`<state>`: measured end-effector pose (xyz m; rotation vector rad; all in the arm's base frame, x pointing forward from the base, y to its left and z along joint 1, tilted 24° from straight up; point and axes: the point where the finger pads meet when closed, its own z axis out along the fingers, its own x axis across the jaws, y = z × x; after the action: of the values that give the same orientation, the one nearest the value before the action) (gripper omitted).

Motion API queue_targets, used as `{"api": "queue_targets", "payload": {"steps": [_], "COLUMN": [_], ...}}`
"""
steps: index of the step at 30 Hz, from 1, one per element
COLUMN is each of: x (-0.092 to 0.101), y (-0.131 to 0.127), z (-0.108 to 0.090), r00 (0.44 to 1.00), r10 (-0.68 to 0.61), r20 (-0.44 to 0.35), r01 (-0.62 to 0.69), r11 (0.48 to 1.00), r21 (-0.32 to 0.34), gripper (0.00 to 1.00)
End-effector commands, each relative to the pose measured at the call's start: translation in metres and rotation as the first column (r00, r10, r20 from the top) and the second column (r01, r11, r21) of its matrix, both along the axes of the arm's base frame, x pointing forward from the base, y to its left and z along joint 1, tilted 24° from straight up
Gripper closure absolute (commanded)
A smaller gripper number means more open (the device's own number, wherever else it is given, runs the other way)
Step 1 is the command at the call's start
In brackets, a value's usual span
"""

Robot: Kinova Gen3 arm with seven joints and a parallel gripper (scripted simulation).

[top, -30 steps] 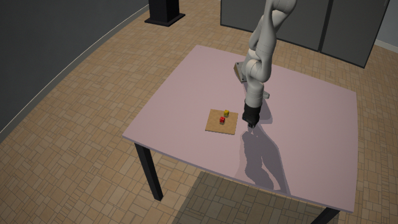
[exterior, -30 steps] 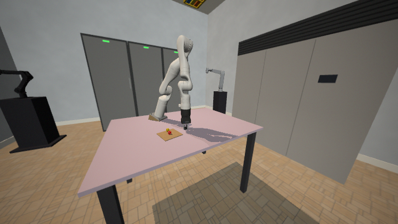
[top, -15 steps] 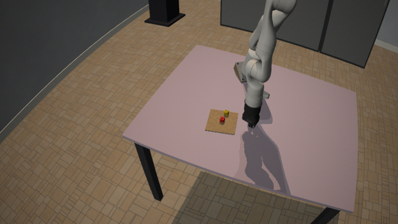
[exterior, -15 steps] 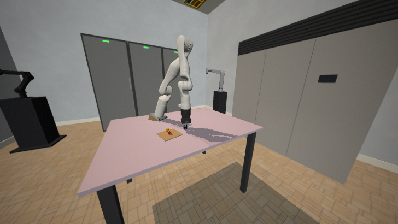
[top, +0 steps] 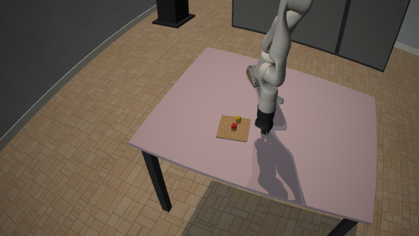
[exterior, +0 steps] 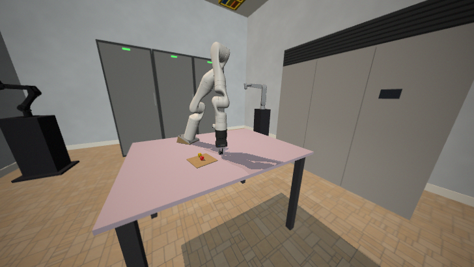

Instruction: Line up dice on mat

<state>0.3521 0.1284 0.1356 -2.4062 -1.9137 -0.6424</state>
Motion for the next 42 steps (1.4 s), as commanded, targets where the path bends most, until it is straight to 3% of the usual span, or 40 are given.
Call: {"api": "queue_targets", "payload": {"steps": [1,15,30,42], "x": [0.0,-0.008,-0.026,-0.031], "y": [0.0,-0.006,-0.021,-0.025], "z": [0.002,0.024,0.078,0.092], "r00": [1.0,1.0,1.0,1.0], "r10": [0.0,0.0,0.0,0.0], "r20": [0.002,0.002,0.002,0.002], "r01": [0.0,0.0,0.0,0.0], "r11": [1.0,1.0,1.0,1.0], "r21": [0.001,0.001,0.001,0.001], "gripper": [0.6,0.6,0.6,0.6]}}
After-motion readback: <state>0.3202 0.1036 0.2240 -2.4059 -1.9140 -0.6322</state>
